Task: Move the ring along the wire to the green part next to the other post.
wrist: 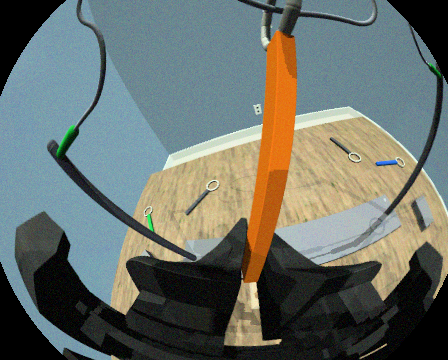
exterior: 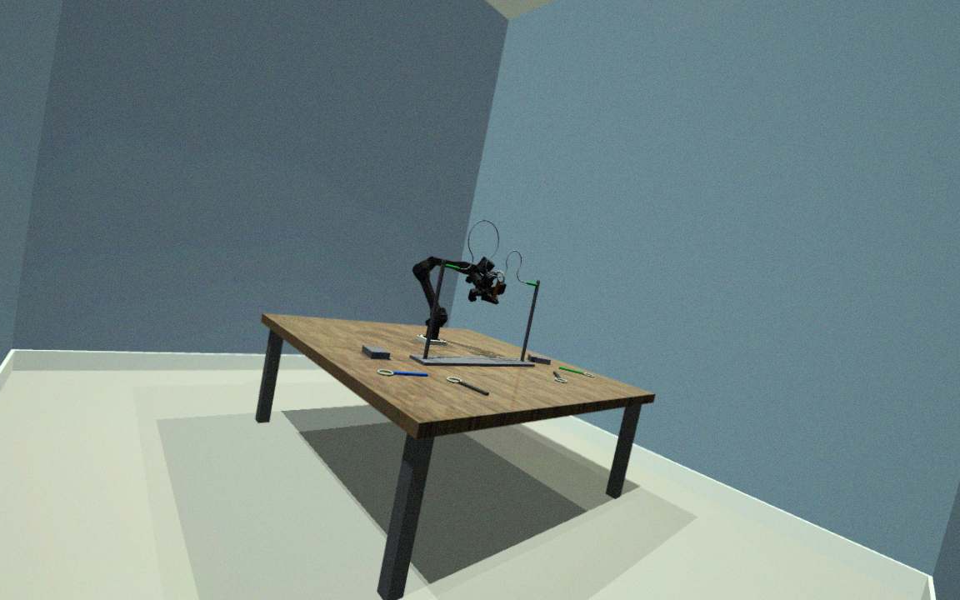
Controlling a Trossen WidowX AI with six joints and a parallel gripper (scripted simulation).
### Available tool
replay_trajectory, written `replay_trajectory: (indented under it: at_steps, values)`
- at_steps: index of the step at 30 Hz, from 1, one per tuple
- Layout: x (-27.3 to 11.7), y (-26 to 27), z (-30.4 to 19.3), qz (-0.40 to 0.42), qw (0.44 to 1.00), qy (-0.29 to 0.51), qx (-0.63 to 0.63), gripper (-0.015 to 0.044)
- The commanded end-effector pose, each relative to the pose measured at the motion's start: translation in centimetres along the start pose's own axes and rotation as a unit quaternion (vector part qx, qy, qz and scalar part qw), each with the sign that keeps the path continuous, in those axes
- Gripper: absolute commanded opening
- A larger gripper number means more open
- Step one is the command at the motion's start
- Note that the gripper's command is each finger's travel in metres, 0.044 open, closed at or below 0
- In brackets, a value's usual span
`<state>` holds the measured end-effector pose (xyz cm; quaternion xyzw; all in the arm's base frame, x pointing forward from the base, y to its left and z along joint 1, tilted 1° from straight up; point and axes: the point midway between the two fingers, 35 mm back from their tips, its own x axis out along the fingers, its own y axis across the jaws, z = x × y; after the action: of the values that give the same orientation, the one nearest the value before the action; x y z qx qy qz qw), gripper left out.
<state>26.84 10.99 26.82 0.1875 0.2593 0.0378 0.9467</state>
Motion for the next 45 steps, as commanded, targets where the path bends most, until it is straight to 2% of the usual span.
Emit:
replay_trajectory:
  at_steps: [1,21,45]
  values:
    - [-0.2,1.7,0.2,0.026,0.999,0.005,0.042,-0.015]
    - [-2.3,8.3,2.4,0.146,0.957,0.031,0.25,-0.015]
    - [-6.2,13.2,8.1,0.271,0.838,0.058,0.47,-0.015]
